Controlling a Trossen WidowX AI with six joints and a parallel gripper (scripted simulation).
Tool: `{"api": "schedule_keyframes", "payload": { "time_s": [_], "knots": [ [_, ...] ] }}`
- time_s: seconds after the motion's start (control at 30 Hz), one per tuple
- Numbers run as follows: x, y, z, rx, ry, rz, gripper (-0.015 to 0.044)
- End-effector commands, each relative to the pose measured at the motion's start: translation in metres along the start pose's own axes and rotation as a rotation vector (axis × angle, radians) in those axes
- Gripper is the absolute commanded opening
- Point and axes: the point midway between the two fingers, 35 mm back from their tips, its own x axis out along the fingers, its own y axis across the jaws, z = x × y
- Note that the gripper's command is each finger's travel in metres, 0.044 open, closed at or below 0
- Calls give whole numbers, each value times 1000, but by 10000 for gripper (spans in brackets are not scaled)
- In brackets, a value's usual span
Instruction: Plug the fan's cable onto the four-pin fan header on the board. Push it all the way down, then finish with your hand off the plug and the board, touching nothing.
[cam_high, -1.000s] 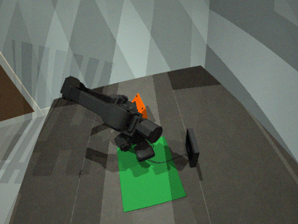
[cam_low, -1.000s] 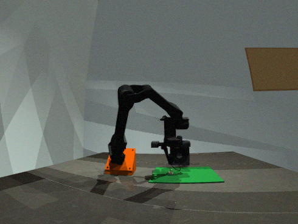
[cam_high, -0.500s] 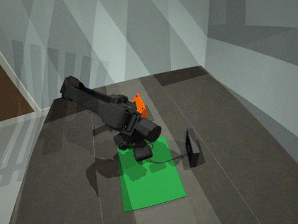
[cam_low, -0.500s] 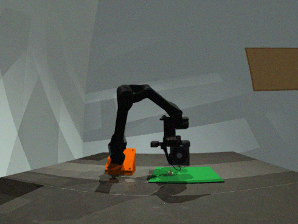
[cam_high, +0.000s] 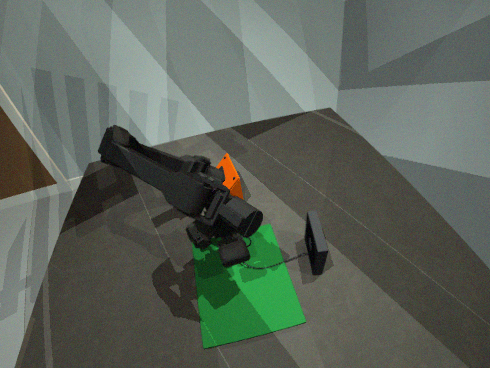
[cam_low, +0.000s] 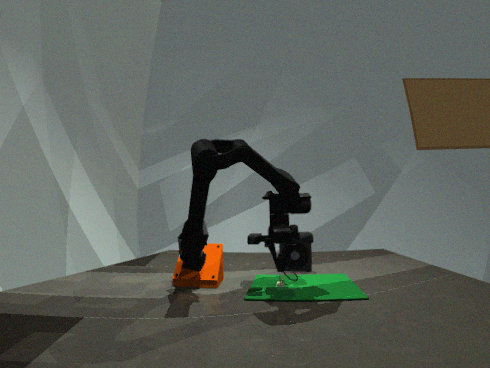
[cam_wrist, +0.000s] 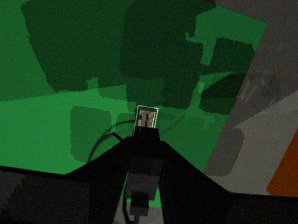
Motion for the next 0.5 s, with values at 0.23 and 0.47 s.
{"api": "schedule_keyframes", "payload": {
  "time_s": [0.23, 0.47],
  "knots": [
    [16, -1, 2, -9, -6, -3, 0],
    [16, 1, 1, -5, -6, -3, 0]
  ]
}}
